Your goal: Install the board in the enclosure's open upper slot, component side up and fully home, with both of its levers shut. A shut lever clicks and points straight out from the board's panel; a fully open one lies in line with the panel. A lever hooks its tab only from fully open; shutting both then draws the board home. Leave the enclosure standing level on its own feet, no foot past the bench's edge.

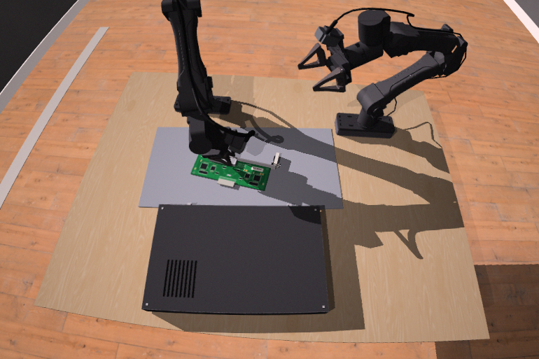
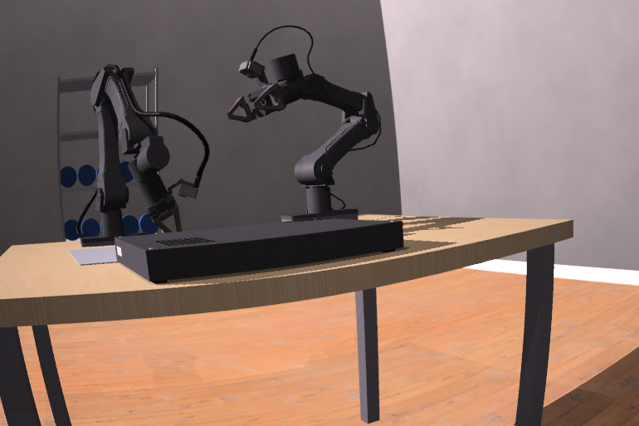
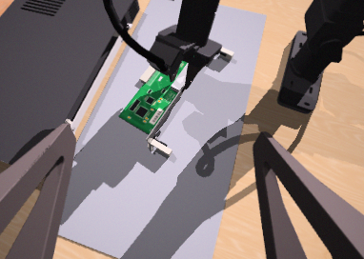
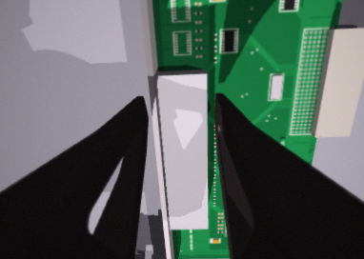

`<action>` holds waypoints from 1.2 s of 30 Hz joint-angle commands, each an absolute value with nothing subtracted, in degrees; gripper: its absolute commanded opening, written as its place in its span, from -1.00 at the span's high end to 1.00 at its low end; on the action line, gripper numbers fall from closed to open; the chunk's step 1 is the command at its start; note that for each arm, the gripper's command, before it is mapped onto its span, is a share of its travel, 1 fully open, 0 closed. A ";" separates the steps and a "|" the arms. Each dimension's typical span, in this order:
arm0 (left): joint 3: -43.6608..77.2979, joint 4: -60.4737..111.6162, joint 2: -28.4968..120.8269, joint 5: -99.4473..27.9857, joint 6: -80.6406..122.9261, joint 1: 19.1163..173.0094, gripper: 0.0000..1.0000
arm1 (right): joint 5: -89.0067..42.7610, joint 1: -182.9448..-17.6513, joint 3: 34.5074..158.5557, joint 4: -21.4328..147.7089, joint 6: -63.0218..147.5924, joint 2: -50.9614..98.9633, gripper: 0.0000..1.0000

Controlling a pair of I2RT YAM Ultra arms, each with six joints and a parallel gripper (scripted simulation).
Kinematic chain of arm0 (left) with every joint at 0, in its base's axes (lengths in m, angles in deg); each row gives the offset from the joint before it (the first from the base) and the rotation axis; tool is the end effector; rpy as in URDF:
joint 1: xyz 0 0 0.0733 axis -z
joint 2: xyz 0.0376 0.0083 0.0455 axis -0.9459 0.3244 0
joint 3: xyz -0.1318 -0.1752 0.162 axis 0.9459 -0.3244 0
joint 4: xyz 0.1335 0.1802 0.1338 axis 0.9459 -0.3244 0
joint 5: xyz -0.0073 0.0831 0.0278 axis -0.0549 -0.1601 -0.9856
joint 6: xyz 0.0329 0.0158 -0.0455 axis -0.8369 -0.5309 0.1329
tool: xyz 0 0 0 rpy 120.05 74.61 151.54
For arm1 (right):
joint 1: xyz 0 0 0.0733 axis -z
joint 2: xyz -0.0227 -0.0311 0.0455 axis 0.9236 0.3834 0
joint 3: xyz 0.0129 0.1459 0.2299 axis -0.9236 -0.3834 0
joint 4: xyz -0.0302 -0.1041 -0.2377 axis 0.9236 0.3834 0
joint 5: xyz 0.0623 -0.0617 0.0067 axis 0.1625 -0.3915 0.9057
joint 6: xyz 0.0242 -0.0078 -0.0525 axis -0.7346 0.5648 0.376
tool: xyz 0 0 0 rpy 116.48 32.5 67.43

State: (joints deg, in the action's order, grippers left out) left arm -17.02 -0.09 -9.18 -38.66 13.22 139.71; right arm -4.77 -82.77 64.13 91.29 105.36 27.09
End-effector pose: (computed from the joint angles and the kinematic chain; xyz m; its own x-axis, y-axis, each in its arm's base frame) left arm 0.0469 -0.1164 0.3145 -0.0087 0.3214 -0.9469 0.9355 0.3372 0.1058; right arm 0.2267 0.0800 0.1366 -0.1518 -0.8936 -0.4225 -0.9864 0.1640 0.0075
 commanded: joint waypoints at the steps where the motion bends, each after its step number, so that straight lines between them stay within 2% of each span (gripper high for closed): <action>1: -15.25 -0.53 -10.46 -39.11 13.60 140.18 -1.00 | -4.41 -83.00 63.60 90.97 105.27 27.10 0.31; 2: -15.25 -0.53 -10.46 -39.11 13.60 140.18 -1.00 | -4.41 -83.00 63.60 90.97 105.27 27.10 0.39; 4: -15.25 -0.53 -10.46 -39.11 13.60 140.18 -1.00 | -4.39 -82.87 63.81 90.30 105.48 27.83 0.39; 5: -15.25 -0.53 -10.46 -39.11 13.60 140.18 -1.00 | -4.39 -82.87 63.81 90.30 105.48 27.83 0.48; 7: -15.25 -0.53 -10.46 -39.11 13.60 140.18 -1.00 | -4.39 -82.87 63.81 90.30 105.48 27.83 0.48; 13: -15.25 -0.53 -10.46 -39.11 13.60 140.18 -1.00 | -4.36 -82.70 64.03 91.08 105.73 28.05 0.65; 14: -15.25 -0.53 -10.46 -39.11 13.60 140.18 -1.00 | -4.36 -82.70 64.03 91.08 105.72 28.05 0.88; 15: -15.25 -0.53 -10.46 -39.11 13.60 140.18 -1.00 | -4.36 -82.70 64.03 91.08 105.72 28.05 1.00; 19: -15.25 -0.53 -10.46 -39.11 13.60 140.18 -1.00 | -4.36 -82.70 64.03 91.08 105.72 28.05 1.00; 20: -15.25 -0.53 -10.46 -39.11 13.60 140.18 -1.00 | -4.36 -82.70 64.03 91.08 105.72 28.05 0.77; 21: -15.25 -0.53 -10.46 -39.11 13.60 140.18 -1.00 | -4.36 -82.69 64.23 92.18 105.74 27.36 0.63; 29: -15.25 -0.53 -10.46 -39.11 13.60 140.18 -1.00 | -3.91 -82.71 70.75 102.83 105.55 21.57 0.63; 36: -15.25 -0.53 -10.46 -39.11 13.60 140.18 -1.00 | -5.09 -85.19 72.92 100.91 101.19 24.31 0.63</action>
